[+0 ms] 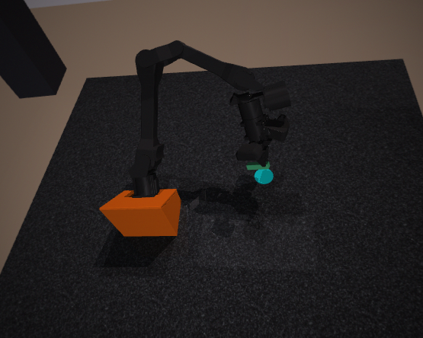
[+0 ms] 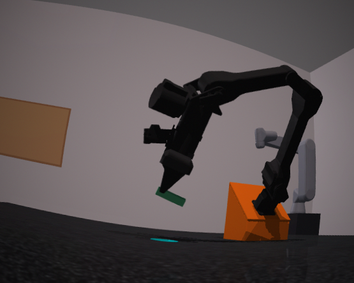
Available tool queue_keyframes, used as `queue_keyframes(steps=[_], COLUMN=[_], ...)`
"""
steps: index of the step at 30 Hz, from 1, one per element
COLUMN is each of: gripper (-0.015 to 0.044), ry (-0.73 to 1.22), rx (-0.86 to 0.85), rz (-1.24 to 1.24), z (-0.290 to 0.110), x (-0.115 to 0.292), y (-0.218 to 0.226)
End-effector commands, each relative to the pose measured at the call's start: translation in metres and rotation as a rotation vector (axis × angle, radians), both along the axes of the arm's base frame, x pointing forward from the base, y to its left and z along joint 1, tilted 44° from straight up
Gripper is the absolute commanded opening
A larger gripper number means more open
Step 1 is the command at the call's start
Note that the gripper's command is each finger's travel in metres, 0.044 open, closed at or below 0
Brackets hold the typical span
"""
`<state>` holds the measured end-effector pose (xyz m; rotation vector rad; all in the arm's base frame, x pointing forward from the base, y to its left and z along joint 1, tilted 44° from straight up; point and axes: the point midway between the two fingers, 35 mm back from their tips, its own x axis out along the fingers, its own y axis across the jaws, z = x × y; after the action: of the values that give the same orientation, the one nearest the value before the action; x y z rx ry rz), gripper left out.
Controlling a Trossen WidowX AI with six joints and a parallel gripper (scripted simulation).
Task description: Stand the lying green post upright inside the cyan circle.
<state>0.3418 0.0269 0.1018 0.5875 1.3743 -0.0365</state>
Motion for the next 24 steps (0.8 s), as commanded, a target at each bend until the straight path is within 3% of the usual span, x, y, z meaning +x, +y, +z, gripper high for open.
queue_keyframes(steps=[1, 24], gripper=[0.0022, 0.0022], ry=[-0.013, -0.115], rx=[-0.025, -0.126], rz=[-0.016, -0.07], z=[-0.0029, -0.0065], x=[-0.0013, 0.0014], y=[0.0, 0.0022])
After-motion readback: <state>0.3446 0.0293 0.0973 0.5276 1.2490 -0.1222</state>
